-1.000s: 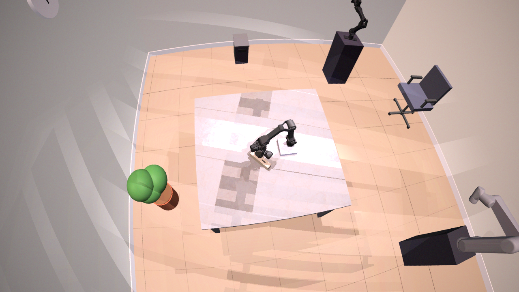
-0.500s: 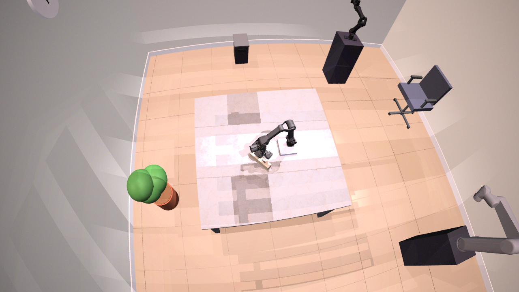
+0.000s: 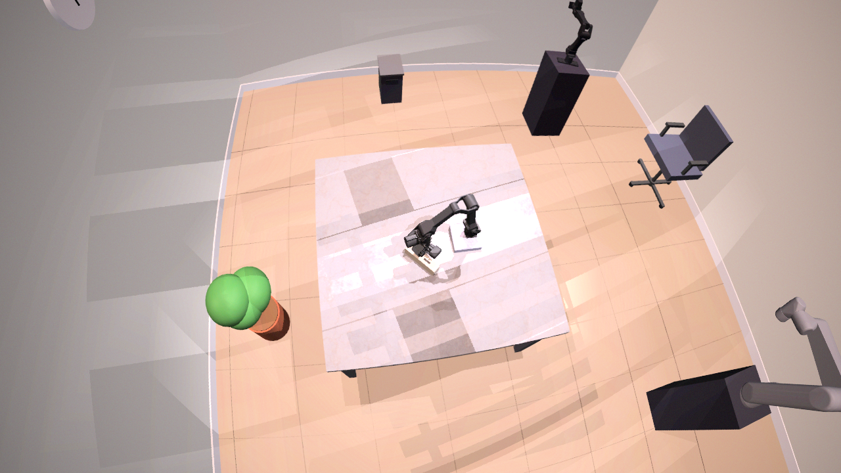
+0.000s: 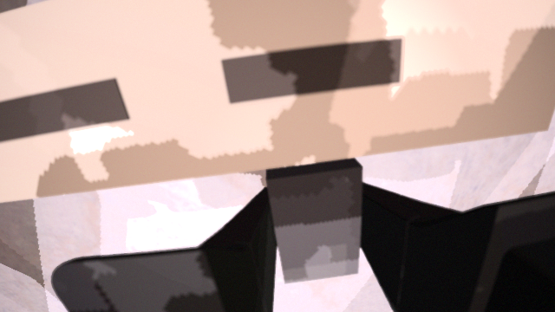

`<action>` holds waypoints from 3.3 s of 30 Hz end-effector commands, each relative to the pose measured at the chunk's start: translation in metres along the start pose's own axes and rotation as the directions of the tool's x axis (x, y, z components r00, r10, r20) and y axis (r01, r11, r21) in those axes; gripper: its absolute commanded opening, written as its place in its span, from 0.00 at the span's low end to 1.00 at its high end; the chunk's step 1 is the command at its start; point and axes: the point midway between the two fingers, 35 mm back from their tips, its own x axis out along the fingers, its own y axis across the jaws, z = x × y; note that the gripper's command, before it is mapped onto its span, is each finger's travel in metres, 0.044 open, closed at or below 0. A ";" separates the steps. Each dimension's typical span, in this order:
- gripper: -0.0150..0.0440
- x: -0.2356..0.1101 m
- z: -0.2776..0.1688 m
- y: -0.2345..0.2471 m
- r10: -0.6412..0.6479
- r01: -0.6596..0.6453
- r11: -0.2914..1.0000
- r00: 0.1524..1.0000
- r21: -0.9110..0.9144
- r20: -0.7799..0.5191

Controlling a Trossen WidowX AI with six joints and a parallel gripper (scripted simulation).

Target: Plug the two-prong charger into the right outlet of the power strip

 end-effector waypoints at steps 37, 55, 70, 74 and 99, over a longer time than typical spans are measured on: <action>0.25 -0.002 0.014 -0.001 0.000 0.000 1.000 1.000 0.004 0.006; 0.25 -0.002 0.020 -0.001 0.000 0.000 1.000 1.000 0.004 0.007; 0.25 0.000 0.009 0.000 0.003 -0.003 1.000 1.000 0.007 -0.028; 0.25 0.000 0.009 0.000 0.003 -0.003 1.000 1.000 0.007 -0.028; 1.00 0.000 0.008 0.000 0.003 -0.003 1.000 1.000 0.007 -0.023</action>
